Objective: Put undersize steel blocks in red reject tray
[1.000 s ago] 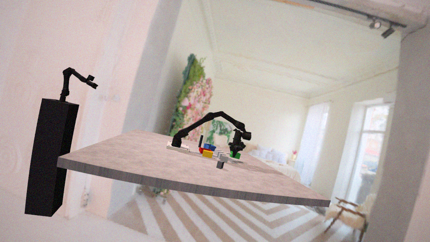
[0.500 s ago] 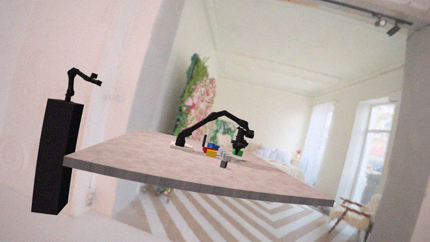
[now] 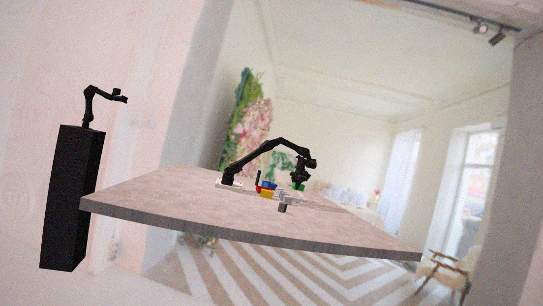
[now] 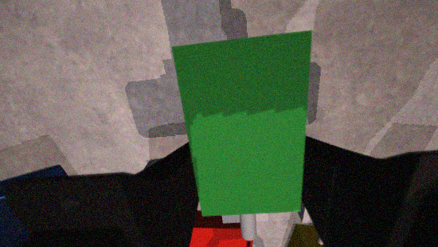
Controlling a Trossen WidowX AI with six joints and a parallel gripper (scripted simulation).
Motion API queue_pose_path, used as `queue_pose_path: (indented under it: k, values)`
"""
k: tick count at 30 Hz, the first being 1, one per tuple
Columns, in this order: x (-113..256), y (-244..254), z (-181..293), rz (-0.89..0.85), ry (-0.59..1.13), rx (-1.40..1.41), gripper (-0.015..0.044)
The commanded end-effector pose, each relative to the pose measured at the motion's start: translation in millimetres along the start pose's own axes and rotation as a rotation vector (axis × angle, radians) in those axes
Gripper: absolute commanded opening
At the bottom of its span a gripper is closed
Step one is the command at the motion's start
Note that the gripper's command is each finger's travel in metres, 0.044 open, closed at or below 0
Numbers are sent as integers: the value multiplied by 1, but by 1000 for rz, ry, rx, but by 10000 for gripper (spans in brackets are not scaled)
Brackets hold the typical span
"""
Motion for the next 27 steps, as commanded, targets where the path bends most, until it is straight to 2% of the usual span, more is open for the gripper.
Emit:
queue_pose_path:
  k: [1,27]
  values:
    - [-6,5,2,1,-2,0,0]
    - [-57,0,-9,2,-3,0,0]
Point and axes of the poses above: the point midway between the two fingers, 35 mm back from their tips, its own x axis back along the fingers, its own y axis across the jaws, z = x × y, the point moved 5 cm from there along x, back along the fingers
